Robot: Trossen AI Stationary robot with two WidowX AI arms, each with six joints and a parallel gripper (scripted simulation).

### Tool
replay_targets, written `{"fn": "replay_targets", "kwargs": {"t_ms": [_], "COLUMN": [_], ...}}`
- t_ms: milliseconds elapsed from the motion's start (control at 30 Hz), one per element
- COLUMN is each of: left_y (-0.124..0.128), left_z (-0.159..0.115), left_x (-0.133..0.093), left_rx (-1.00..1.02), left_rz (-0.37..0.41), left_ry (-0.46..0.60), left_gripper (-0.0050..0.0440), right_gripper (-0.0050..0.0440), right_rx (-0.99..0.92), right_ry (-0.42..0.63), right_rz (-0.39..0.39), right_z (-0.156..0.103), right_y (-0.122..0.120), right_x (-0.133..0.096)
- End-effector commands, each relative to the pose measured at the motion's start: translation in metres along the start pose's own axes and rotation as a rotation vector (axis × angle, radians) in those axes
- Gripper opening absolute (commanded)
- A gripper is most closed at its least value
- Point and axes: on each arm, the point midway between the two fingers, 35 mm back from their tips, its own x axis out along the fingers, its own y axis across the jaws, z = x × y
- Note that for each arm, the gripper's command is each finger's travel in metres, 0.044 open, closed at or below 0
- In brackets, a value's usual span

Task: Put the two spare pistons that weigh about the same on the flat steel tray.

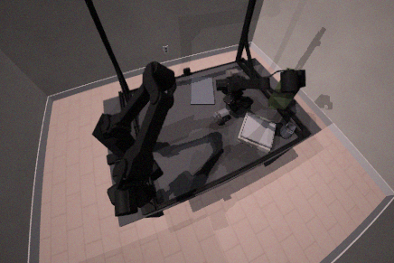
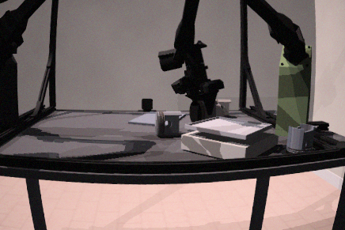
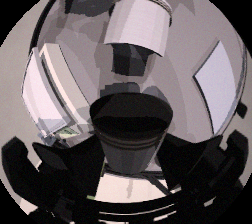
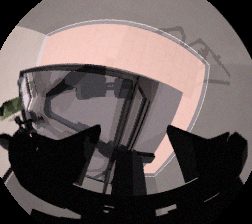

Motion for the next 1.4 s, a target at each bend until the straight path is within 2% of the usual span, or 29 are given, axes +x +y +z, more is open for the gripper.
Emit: {"fn": "replay_targets", "kwargs": {"t_ms": [0,500,533,1200,1367], "left_y": [-0.001,-0.003,-0.003,-0.003,-0.003], "left_z": [0.000,0.002,0.002,0.002,0.002], "left_x": [0.004,0.025,0.025,0.025,0.017], "left_rx": [0.009,0.009,0.009,0.009,0.009], "left_rz": [0.000,0.000,0.000,0.000,0.000], "left_ry": [-0.004,-0.004,-0.004,-0.004,-0.004], "left_gripper": [0.0158,0.0158,0.0378,0.0378,0.0378], "right_gripper": [0.0440,0.0440,0.0440,0.0440,0.0440], "right_rx": [-0.001,-0.001,-0.001,-0.001,-0.001], "right_ry": [0.000,0.000,0.000,0.000,0.000], "right_rz": [0.004,0.004,0.004,0.004,0.004], "right_z": [0.000,0.000,0.000,0.000,0.000], "right_y": [0.001,0.001,0.001,0.001,0.001], "right_x": [0.000,0.000,0.000,0.000,0.000]}}
